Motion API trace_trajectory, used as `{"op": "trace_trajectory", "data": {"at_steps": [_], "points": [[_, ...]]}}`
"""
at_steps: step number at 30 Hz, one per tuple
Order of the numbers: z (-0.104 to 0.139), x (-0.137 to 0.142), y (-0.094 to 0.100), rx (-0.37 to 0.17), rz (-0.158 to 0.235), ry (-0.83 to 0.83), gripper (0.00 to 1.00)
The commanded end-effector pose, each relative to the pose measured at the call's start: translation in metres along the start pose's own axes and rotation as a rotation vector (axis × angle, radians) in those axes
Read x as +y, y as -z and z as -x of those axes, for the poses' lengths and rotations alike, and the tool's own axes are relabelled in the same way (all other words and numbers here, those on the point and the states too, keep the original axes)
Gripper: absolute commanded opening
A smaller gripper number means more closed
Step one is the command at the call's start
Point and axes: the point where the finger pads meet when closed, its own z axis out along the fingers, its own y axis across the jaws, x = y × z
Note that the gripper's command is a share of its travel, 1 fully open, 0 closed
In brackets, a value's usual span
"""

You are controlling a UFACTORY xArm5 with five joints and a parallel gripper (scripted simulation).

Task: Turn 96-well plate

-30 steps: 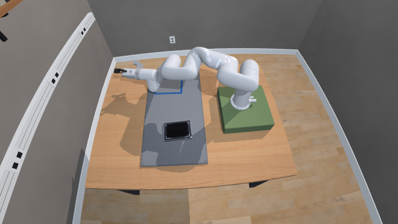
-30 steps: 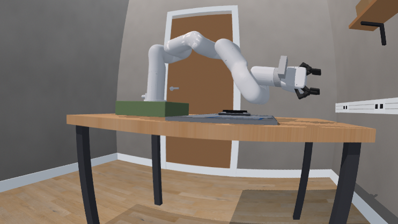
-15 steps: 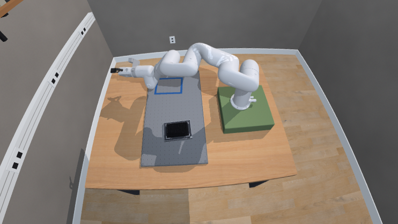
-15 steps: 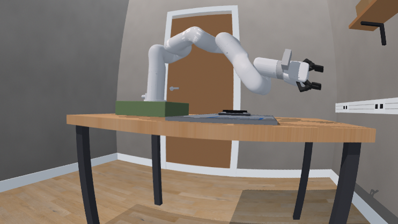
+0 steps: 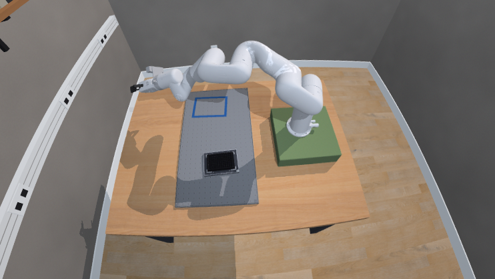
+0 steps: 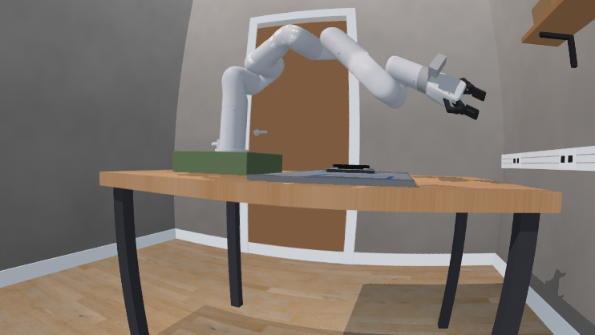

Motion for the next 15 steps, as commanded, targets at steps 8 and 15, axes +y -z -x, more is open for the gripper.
{"op": "trace_trajectory", "data": {"at_steps": [8,15], "points": [[0.005,-0.028,0.027,-0.142,0.102,0.127,1.0],[0.01,-0.037,0.046,-0.219,0.147,0.197,1.0]]}}
